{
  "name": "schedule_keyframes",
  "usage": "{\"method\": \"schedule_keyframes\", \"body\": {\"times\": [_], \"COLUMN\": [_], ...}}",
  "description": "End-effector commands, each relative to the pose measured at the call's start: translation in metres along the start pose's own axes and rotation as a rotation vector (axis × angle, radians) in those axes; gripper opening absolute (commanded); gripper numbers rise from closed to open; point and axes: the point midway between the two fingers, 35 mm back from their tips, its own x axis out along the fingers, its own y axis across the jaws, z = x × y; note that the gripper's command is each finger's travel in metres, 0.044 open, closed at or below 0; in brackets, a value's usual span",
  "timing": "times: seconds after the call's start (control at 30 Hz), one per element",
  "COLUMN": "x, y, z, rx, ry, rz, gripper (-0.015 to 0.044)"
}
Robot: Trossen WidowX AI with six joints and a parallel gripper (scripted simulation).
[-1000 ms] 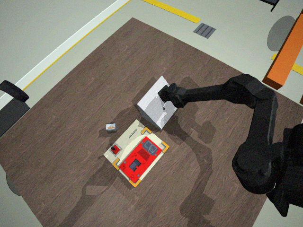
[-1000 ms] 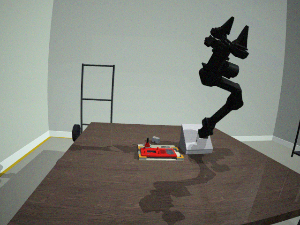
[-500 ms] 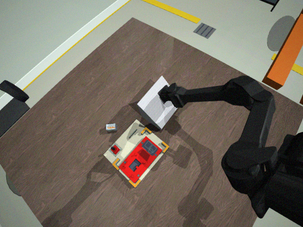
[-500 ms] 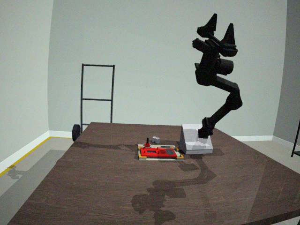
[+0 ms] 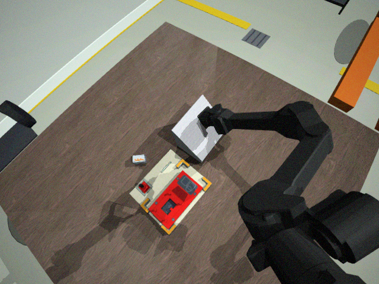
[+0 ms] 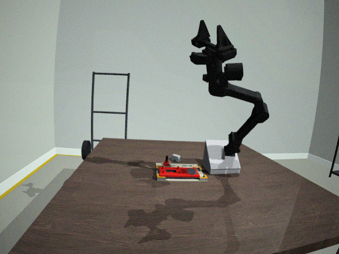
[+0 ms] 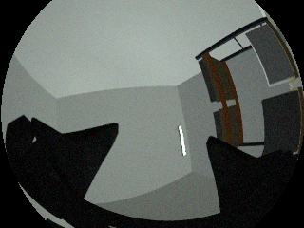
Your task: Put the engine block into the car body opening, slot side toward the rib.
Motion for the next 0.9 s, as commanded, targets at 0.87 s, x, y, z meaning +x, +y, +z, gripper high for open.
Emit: {"method": "schedule_keyframes", "body": {"times": [0.87], "x": [-0.048], "y": [0.12], "z": [0.119], "rx": [0.535], "ry": [-0.345], "rz": [0.404], "gripper": [0.044]}}
